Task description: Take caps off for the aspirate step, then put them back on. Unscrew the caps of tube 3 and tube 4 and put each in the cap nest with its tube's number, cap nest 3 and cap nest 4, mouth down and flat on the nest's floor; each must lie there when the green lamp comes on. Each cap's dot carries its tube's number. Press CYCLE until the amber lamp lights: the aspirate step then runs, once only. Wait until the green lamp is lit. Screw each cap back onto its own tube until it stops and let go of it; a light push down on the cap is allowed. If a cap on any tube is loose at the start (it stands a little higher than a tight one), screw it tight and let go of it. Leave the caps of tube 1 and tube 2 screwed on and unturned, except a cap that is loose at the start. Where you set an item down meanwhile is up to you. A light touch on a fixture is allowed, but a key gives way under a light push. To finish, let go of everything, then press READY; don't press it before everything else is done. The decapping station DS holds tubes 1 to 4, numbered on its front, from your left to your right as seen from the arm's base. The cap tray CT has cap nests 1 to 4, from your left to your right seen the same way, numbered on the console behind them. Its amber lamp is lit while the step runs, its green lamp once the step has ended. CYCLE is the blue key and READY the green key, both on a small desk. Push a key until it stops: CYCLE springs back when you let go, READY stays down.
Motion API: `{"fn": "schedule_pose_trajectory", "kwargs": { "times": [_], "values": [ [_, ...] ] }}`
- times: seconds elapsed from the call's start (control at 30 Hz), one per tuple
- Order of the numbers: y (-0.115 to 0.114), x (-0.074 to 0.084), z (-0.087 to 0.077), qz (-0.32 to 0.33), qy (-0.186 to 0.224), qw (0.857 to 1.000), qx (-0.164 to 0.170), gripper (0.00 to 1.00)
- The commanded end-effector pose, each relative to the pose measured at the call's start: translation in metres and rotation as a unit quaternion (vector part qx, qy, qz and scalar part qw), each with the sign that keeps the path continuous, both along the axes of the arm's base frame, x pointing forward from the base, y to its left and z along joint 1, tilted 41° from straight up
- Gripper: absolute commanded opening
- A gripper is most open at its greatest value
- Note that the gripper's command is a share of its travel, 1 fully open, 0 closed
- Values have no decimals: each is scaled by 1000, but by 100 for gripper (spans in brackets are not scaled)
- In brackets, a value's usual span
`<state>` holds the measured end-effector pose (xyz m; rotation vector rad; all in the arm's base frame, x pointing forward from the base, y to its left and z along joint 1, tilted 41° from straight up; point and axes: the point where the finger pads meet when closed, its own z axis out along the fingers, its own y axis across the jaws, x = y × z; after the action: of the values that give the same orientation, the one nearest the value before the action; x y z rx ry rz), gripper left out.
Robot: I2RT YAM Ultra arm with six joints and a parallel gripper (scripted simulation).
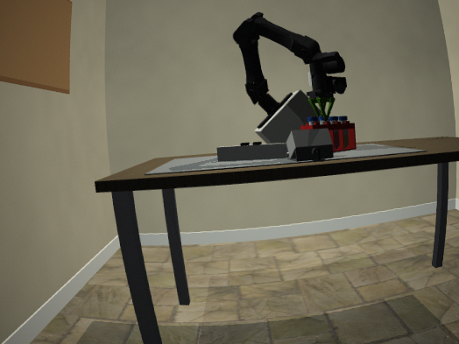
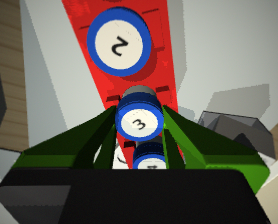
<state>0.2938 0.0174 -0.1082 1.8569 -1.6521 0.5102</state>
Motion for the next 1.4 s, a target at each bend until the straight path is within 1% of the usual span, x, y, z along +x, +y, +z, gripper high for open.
{"fn": "schedule_pose_trajectory", "kwargs": {
  "times": [0.0,0.07,0.17,0.2,0.43,0.47,0.87,0.93,0.97,1.03,1.07,1.1,1.2,1.23,1.3,1.33,1.37],
  "values": [
    [3,3,2,101,80,992,14,0],
    [3,3,2,101,80,992,14,0],
    [3,3,2,156,129,979,21,0],
    [3,3,2,166,137,976,23,0],
    [3,3,2,166,137,976,23,0],
    [3,3,2,166,137,976,23,49],
    [3,3,2,166,137,976,23,49],
    [3,3,3,104,83,991,15,49],
    [4,3,3,73,56,996,11,49],
    [5,3,4,15,6,1000,3,49],
    [5,3,4,11,2,1000,3,49],
    [5,3,4,-20,-25,999,-1,49],
    [5,3,4,-20,-25,999,-1,49],
    [5,3,5,-52,-53,997,-5,49],
    [6,3,5,-113,-106,988,-13,49],
    [6,3,5,-114,-107,988,-13,49],
    [6,3,6,-145,-133,980,-17,49]
  ]
}}
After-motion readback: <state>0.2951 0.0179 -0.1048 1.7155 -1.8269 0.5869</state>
